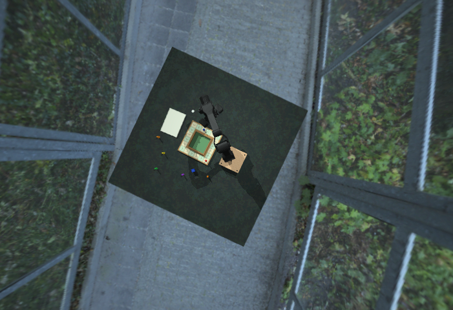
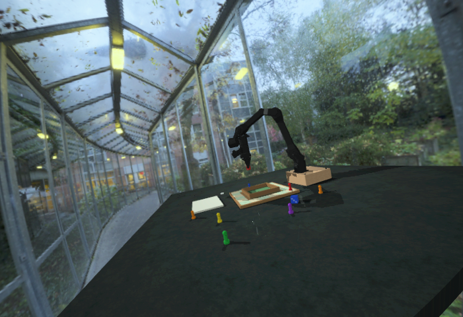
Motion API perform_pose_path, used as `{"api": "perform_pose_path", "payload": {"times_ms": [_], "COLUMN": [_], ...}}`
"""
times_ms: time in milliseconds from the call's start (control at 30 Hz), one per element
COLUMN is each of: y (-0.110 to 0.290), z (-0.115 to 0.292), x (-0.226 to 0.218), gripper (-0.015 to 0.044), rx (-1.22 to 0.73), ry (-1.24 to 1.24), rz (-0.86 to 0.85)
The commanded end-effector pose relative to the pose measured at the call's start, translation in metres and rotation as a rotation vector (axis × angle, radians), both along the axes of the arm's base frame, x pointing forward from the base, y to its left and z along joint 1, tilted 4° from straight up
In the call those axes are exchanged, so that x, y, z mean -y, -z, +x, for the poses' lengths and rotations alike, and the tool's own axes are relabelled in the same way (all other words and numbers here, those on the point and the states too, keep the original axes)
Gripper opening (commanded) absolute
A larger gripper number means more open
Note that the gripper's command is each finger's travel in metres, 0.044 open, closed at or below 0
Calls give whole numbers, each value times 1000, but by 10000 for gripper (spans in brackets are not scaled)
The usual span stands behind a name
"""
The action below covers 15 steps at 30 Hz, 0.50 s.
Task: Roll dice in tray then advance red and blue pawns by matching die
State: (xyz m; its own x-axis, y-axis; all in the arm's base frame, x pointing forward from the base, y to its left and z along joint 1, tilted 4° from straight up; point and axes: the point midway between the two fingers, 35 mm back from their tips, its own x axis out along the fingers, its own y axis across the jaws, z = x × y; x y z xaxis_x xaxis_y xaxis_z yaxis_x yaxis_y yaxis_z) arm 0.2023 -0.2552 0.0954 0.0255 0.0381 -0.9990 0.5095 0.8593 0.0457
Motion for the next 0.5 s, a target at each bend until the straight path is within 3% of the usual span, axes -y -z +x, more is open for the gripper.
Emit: {"api": "perform_pose_path", "payload": {"times_ms": [0, 467], "y": [-2, 8], "z": [10, 48], "x": [-13, -82], "gripper": [0, 0], "rx": [1, 10], "ry": [-28, -151], "rz": [-5, -4]}}
